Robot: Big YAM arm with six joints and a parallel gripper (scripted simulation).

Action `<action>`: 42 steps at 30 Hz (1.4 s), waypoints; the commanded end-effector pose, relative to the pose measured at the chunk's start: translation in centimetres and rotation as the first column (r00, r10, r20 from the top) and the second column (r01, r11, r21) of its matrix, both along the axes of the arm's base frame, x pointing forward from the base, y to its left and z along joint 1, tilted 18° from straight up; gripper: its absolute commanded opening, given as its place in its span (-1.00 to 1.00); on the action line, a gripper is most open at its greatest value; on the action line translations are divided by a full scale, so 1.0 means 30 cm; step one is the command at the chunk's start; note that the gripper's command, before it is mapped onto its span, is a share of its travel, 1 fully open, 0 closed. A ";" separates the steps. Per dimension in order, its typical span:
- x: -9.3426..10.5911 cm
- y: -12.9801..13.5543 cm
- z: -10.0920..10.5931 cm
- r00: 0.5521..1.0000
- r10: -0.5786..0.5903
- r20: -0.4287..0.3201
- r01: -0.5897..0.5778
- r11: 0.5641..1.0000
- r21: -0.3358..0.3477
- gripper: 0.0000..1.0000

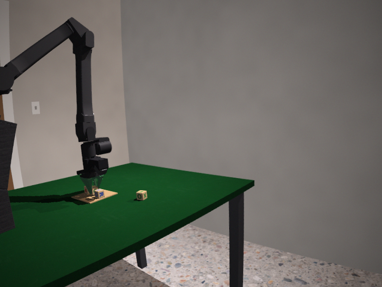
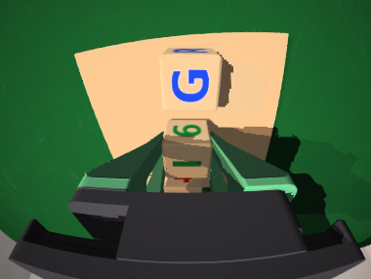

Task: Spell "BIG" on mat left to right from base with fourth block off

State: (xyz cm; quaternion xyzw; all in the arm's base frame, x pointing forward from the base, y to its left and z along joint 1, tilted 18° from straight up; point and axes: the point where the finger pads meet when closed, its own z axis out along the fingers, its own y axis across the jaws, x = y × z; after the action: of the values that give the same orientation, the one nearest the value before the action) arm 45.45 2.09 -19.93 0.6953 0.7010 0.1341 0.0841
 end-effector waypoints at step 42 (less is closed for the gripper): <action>-0.002 0.014 -0.030 1.000 0.013 -0.003 -0.013 1.000 -0.008 -0.47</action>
State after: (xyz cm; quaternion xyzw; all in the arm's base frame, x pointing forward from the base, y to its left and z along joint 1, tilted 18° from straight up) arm 45.42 2.11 -20.05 0.6952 0.7012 0.1342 0.0842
